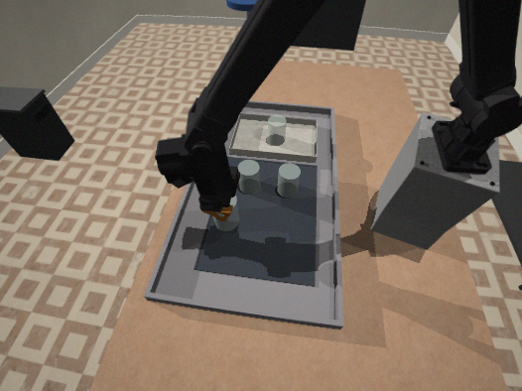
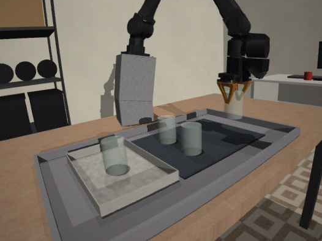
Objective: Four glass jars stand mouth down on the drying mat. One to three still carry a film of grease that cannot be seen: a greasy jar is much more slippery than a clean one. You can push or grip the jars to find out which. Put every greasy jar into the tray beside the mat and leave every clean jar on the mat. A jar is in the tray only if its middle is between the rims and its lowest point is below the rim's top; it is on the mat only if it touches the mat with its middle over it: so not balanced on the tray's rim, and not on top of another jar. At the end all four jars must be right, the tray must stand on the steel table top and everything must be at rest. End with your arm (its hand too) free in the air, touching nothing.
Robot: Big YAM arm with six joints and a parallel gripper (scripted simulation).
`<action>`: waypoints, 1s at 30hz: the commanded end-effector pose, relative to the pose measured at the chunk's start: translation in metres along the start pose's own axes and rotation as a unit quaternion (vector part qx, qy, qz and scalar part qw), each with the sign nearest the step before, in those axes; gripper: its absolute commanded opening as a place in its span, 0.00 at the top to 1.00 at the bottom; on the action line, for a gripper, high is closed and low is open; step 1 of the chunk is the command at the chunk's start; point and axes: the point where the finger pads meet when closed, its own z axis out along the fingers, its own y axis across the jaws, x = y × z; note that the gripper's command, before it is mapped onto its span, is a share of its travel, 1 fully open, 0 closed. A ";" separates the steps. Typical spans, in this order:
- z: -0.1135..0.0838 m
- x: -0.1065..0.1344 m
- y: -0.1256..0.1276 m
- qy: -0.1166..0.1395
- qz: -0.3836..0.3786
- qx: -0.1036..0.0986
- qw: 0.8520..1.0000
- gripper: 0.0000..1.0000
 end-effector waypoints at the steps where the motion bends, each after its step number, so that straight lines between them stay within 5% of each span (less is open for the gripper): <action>1: -0.031 -0.018 -0.002 -0.026 -0.001 -0.004 1.000 1.00; 21: -0.078 -0.016 -0.002 -0.026 -0.001 -0.004 1.000 1.00; 30: -0.078 -0.016 -0.002 -0.026 -0.001 -0.004 1.000 1.00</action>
